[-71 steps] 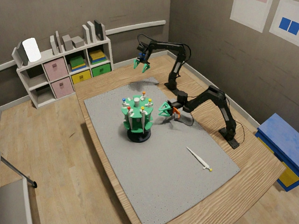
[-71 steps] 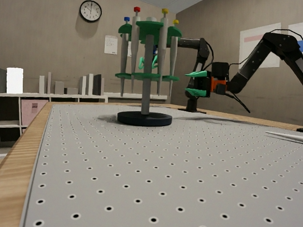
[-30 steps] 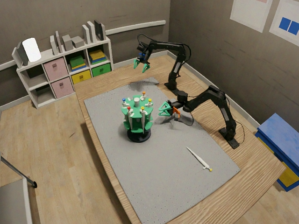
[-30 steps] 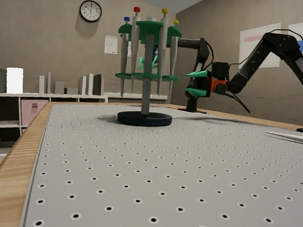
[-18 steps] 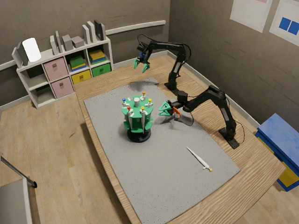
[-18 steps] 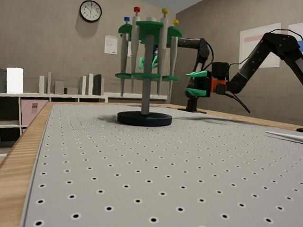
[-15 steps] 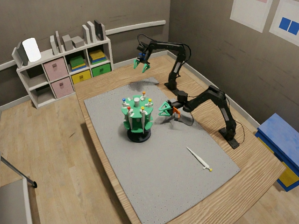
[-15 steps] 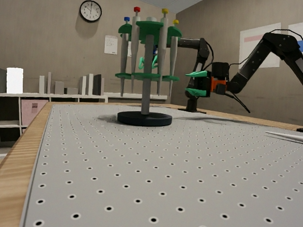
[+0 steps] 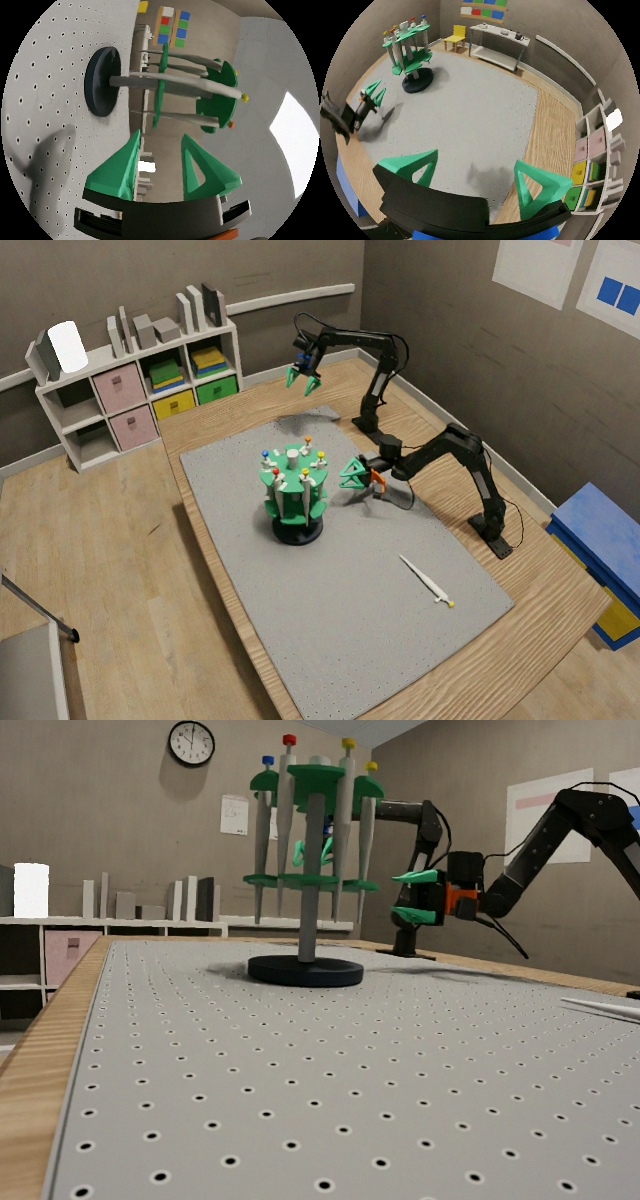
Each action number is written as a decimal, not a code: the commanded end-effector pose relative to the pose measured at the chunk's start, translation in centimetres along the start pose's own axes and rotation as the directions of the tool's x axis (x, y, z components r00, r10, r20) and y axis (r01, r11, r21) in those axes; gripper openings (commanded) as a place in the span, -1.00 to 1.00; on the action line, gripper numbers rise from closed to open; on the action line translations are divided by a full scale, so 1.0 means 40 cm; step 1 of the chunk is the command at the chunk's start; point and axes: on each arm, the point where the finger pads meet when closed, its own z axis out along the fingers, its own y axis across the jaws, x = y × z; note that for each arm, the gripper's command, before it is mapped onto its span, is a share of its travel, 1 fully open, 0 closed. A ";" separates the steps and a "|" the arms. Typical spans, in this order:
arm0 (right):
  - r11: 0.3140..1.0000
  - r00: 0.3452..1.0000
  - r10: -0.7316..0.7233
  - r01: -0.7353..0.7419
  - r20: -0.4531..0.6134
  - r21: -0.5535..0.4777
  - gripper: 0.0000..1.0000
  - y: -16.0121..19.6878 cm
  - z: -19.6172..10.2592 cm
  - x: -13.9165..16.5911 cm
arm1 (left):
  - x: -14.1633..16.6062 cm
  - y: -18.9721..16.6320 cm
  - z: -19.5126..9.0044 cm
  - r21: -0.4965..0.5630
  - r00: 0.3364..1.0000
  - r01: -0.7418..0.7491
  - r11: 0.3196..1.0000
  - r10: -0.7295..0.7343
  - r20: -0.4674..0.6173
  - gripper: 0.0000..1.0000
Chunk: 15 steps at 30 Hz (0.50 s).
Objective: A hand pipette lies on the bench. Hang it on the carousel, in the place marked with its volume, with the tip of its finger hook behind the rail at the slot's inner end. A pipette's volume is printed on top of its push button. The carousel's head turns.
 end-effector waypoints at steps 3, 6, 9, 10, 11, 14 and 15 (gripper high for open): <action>1.000 1.000 -0.008 0.008 0.023 -0.002 1.00 -0.009 -0.003 -0.011 | 0.011 -0.079 0.003 0.043 0.999 0.053 0.998 -0.053 0.001 -0.02; 1.000 1.000 -0.008 0.008 0.023 -0.002 1.00 -0.009 -0.003 -0.011 | 0.006 -0.062 0.018 0.033 0.999 0.036 0.999 -0.036 0.003 -0.02; 1.000 1.000 -0.008 0.008 0.023 -0.002 1.00 -0.009 -0.003 -0.011 | 0.008 -0.025 0.034 0.014 1.000 0.007 1.000 -0.007 0.002 -0.02; 1.000 1.000 -0.008 0.008 0.023 -0.002 1.00 -0.009 -0.003 -0.011 | 0.007 -0.036 0.038 0.019 1.000 0.014 1.000 -0.014 0.002 -0.02; 1.000 1.000 -0.008 0.008 0.023 -0.002 1.00 -0.009 -0.003 -0.011 | 0.005 -0.053 0.041 0.026 1.000 0.024 0.999 -0.024 0.002 -0.02; 1.000 1.000 -0.008 0.008 0.023 -0.002 1.00 -0.009 -0.003 -0.011 | 0.007 -0.028 0.055 0.016 1.000 0.009 1.000 -0.009 0.002 -0.02; 1.000 1.000 -0.008 0.008 0.023 -0.002 1.00 -0.009 -0.003 -0.011 | 0.007 -0.028 0.059 0.016 1.000 0.009 1.000 -0.009 0.002 -0.02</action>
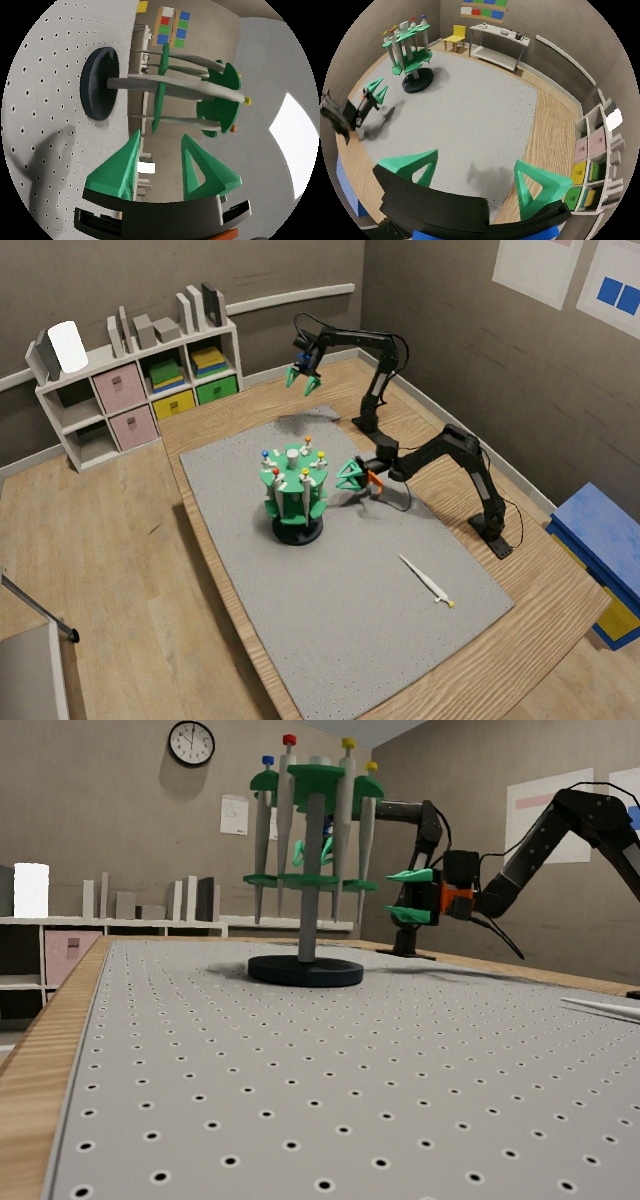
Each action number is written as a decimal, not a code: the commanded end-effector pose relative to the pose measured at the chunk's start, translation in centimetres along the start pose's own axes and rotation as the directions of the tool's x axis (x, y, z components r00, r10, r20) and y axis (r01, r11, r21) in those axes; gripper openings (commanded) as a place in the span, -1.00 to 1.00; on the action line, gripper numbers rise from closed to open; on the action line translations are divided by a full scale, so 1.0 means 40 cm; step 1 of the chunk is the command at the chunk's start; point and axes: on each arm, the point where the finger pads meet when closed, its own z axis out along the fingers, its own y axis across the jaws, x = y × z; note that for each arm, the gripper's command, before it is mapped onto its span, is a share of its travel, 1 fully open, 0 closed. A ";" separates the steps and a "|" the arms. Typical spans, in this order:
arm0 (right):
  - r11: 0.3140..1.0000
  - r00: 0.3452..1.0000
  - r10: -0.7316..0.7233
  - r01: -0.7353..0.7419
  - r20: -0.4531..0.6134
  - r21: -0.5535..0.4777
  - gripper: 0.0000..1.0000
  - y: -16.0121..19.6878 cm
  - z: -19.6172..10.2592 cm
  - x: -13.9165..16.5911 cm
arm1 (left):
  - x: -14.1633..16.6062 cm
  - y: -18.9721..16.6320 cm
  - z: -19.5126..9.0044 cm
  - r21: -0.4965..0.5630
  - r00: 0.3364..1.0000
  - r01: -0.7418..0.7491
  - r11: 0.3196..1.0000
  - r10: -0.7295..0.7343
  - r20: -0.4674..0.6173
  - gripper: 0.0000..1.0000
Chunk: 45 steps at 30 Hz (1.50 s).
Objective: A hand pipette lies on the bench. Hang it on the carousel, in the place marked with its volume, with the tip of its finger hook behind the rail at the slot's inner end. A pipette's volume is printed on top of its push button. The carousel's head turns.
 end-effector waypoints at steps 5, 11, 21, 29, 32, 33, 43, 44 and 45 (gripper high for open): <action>1.000 1.000 -0.008 0.008 0.023 -0.002 1.00 -0.009 -0.003 -0.011 | 0.007 -0.034 0.047 0.015 1.000 0.007 1.000 -0.007 -0.002 -0.02; 1.000 1.000 -0.008 0.008 0.023 -0.002 1.00 -0.009 -0.003 -0.011 | 0.007 -0.026 0.064 0.012 1.000 0.002 1.000 -0.002 -0.002 -0.02; 1.000 1.000 -0.008 0.008 0.023 -0.002 1.00 -0.009 -0.003 -0.011 | 0.006 -0.042 0.105 0.019 1.000 0.011 1.000 -0.011 -0.002 -0.02; 1.000 1.000 -0.008 0.008 0.023 -0.002 1.00 -0.009 -0.003 -0.011 | 0.006 -0.030 0.131 0.014 1.000 0.004 1.000 -0.004 -0.002 -0.02; 1.000 1.000 -0.008 0.008 0.023 -0.002 1.00 -0.009 -0.003 -0.011 | 0.005 -0.047 0.142 0.021 1.000 0.013 1.000 -0.013 -0.002 -0.02; 1.000 1.000 -0.008 0.008 0.023 -0.002 1.00 -0.009 -0.003 -0.011 | 0.005 -0.038 0.147 0.017 1.000 0.008 1.000 -0.008 -0.002 -0.02; 1.000 1.000 -0.008 0.008 0.023 -0.002 1.00 -0.009 -0.003 -0.011 | 0.015 -0.079 0.144 0.035 1.000 0.030 0.999 -0.030 -0.009 -0.02; 1.000 1.000 -0.008 0.008 0.023 -0.002 1.00 -0.009 -0.003 -0.011 | 0.015 -0.079 0.144 0.035 1.000 0.030 0.999 -0.030 -0.009 -0.02; 1.000 1.000 -0.008 0.008 0.023 -0.002 1.00 -0.009 -0.003 -0.011 | 0.015 -0.079 0.144 0.035 1.000 0.030 0.999 -0.030 -0.009 -0.02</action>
